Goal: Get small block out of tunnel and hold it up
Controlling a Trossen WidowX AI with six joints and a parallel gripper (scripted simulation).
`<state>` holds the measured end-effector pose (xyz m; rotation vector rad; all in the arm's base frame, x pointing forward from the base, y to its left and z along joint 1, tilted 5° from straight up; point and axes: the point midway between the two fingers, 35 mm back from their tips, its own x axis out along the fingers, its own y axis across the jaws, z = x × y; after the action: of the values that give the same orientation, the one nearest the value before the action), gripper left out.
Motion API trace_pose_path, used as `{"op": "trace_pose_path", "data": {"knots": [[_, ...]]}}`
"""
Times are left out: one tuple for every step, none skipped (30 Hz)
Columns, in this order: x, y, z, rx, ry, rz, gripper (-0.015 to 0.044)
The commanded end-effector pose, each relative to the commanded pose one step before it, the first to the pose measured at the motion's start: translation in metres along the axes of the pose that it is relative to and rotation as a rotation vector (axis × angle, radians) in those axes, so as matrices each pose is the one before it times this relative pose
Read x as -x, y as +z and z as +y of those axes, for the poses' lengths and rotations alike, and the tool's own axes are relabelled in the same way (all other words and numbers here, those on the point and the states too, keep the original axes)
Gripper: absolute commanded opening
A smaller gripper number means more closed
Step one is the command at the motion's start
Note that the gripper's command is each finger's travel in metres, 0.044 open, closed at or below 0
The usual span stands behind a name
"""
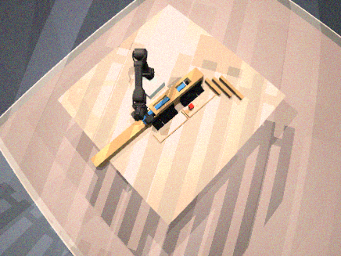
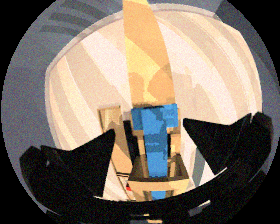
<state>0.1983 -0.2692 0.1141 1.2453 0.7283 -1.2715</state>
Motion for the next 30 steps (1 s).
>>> {"op": "trace_pose_path", "data": {"knots": [[-0.00715,-0.00252,-0.00141,0.0044,0.00171,0.00693,0.0440],[-0.00154,-0.00033,-0.00036,0.0000,-0.00001,0.00001,0.0440],[-0.00153,-0.00034,-0.00036,0.0000,-0.00001,0.00001,0.0440],[-0.00153,-0.00034,-0.00037,0.0000,-0.00001,0.00001,0.0440],[-0.00152,-0.00035,-0.00038,0.0000,-0.00001,0.00001,0.0440],[-0.00152,-0.00036,-0.00039,0.0000,-0.00001,0.00001,0.0440],[-0.00121,-0.00029,-0.00031,0.0000,-0.00001,0.00001,0.0440],[0.00536,0.00240,0.00117,-0.0044,-0.00145,-0.00720,0.0414],[0.00000,0.00000,0.00000,0.0000,0.00000,0.00000,0.0387],[0.00000,0.00000,0.00000,0.0000,0.00000,0.00000,0.0361],[0.00000,0.00000,0.00000,0.0000,0.00000,0.00000,0.0335],[0.00000,0.00000,0.00000,0.0000,0.00000,0.00000,0.0328],[0.00000,0.00000,0.00000,0.0000,0.00000,0.00000,0.0322],[0.00000,0.00000,0.00000,0.0000,0.00000,0.00000,0.0315],[0.00000,0.00000,0.00000,0.0000,0.00000,0.00000,0.0308],[0.00000,0.00000,0.00000,0.0000,0.00000,0.00000,0.0302],[0.00000,0.00000,0.00000,0.0000,0.00000,0.00000,0.0295],[0.00000,0.00000,0.00000,0.0000,0.00000,0.00000,0.0288],[0.00000,0.00000,0.00000,0.0000,0.00000,0.00000,0.0282],[0.00000,0.00000,0.00000,0.0000,0.00000,0.00000,0.0275],[0.00000,0.00000,0.00000,0.0000,0.00000,0.00000,0.0268],[0.00000,0.00000,0.00000,0.0000,0.00000,0.00000,0.0262],[0.00000,0.00000,0.00000,0.0000,0.00000,0.00000,0.0255],[0.00000,0.00000,0.00000,0.0000,0.00000,0.00000,0.0248],[0.00000,0.00000,0.00000,0.0000,0.00000,0.00000,0.0242],[0.00000,0.00000,0.00000,0.0000,0.00000,0.00000,0.0235],[0.00000,0.00000,0.00000,0.0000,0.00000,0.00000,0.0228],[0.00000,0.00000,0.00000,0.0000,0.00000,0.00000,0.0222],[0.00000,0.00000,0.00000,0.0000,0.00000,0.00000,0.0215],[0.00000,0.00000,0.00000,0.0000,0.00000,0.00000,0.0208]]}}
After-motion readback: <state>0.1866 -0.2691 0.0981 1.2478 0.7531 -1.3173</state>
